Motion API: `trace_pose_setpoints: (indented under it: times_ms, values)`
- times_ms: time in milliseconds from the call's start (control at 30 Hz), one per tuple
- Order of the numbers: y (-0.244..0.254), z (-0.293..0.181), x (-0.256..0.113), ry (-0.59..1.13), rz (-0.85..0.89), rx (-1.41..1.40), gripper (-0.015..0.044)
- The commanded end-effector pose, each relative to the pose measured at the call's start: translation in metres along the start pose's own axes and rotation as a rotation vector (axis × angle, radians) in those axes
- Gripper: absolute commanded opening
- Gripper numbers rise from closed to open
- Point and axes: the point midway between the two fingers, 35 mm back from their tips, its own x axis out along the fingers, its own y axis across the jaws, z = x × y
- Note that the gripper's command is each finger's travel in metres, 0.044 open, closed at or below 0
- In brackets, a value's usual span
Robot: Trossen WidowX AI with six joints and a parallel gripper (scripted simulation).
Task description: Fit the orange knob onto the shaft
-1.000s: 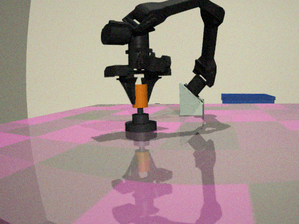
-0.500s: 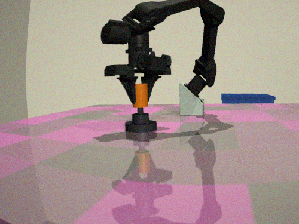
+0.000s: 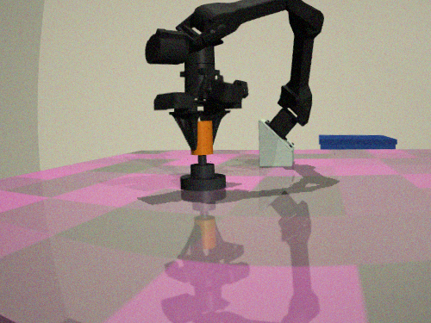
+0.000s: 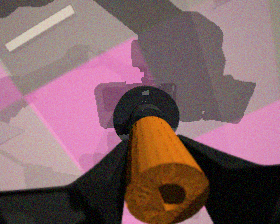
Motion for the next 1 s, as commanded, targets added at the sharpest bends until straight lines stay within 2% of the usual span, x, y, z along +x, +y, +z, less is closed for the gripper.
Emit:
trace_pose_setpoints:
  times_ms: [0, 967]
  values:
    - [-0.0003, 0.0, -0.0005, 0.0, -0.003, -0.009, 0.0]
    - [0.0006, 0.0002, 0.0025, 0.0, -0.002, -0.009, 0.0]
